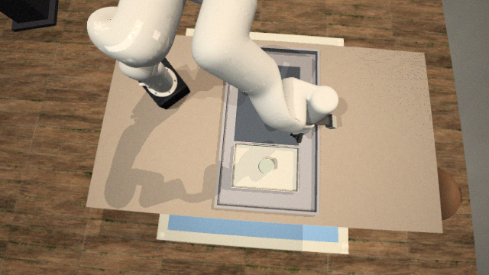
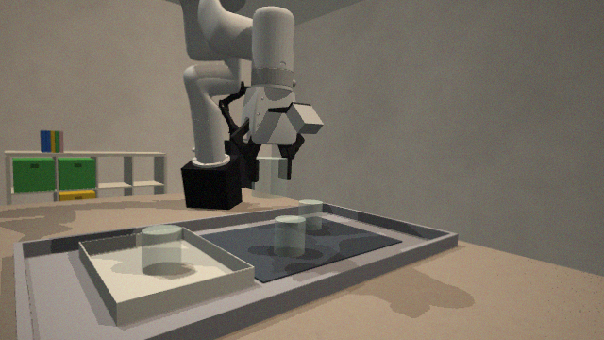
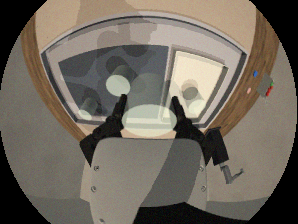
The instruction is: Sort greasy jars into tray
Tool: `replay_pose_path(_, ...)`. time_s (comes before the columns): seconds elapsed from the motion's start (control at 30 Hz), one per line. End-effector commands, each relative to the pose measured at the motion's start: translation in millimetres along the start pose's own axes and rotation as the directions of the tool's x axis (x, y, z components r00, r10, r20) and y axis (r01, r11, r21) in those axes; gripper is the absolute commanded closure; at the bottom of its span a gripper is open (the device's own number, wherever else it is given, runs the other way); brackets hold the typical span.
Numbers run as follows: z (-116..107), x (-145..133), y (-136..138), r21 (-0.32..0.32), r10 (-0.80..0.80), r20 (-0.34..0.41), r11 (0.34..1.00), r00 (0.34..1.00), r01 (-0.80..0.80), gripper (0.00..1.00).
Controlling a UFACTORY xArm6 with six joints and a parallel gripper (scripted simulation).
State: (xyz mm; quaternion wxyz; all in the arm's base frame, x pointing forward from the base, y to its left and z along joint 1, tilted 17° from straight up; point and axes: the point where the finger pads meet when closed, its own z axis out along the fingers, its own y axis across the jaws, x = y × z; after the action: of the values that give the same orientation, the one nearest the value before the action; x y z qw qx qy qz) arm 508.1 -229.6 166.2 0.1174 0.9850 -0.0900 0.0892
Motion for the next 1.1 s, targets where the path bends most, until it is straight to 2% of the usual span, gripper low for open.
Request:
replay_pose_path(0.0, -2, 2, 16, 0.0, 0.0, -0.004, 1.0, 1.0, 0.0, 1.0)
replay_pose_path(1.07, -2, 4, 109, 0.0, 0.0, -0.004, 1.0, 1.0, 0.0, 1.0)
